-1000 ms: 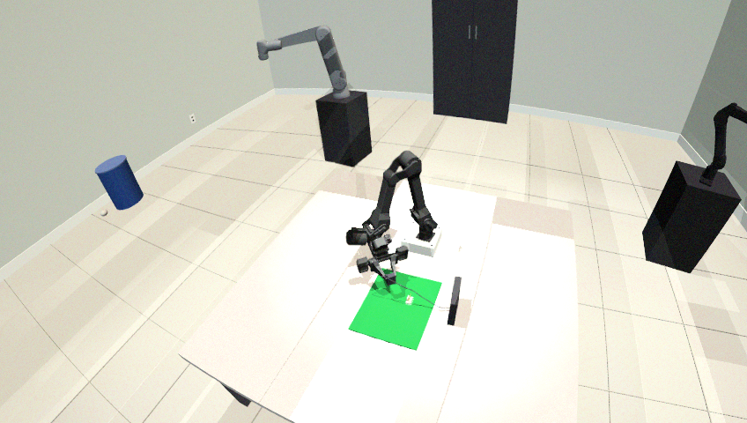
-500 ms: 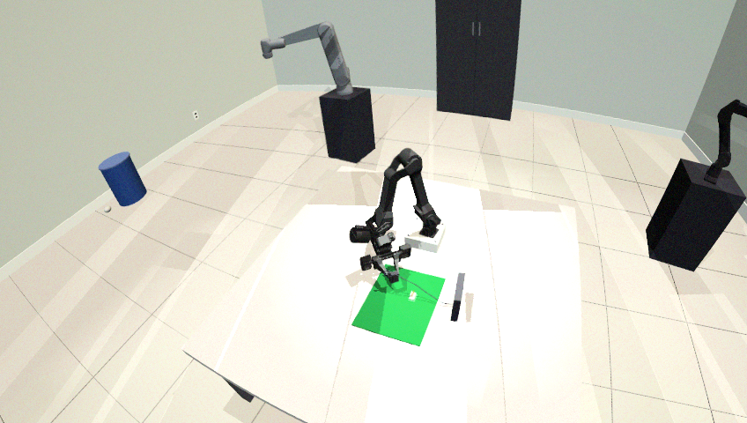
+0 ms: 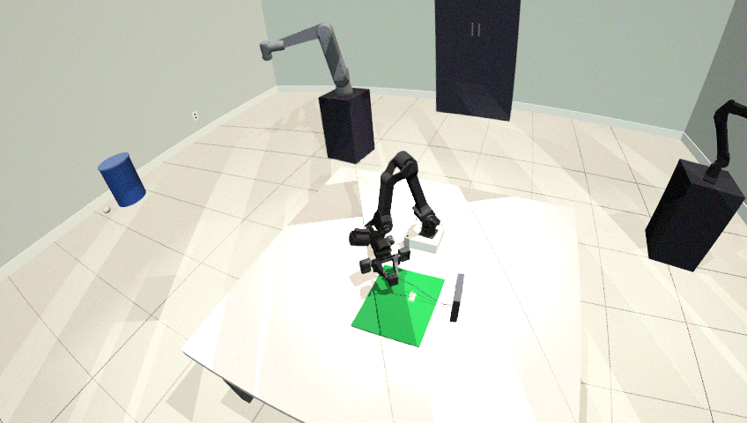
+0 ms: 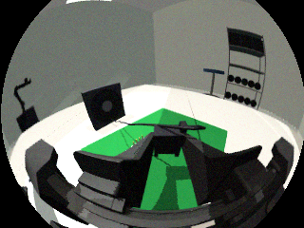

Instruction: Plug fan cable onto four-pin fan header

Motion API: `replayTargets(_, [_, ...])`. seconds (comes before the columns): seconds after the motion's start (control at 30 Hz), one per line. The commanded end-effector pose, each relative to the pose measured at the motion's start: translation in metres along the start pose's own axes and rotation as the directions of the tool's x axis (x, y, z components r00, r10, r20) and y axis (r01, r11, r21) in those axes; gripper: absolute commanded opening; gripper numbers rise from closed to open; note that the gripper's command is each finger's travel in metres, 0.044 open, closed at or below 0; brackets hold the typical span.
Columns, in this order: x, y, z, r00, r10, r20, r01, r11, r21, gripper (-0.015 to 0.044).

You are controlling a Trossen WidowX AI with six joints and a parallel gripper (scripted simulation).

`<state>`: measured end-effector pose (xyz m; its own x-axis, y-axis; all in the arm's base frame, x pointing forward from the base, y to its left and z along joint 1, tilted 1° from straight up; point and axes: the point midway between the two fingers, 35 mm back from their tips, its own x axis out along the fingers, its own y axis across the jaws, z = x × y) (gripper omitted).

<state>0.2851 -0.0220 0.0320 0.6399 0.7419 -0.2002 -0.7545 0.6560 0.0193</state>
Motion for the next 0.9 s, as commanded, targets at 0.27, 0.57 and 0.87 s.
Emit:
replayTargets(0.27, [0.002, 0.001, -0.01, 1.0, 0.0, -0.001, 0.0, 1.0, 0.008, 0.0])
replayTargets(0.57, [0.003, 0.001, -0.017, 1.0, 0.0, -0.001, 0.0, 1.0, 0.008, 0.0])
replayTargets(0.87, [0.005, 0.001, -0.023, 1.0, 0.0, -0.001, 0.0, 1.0, 0.008, 0.0])
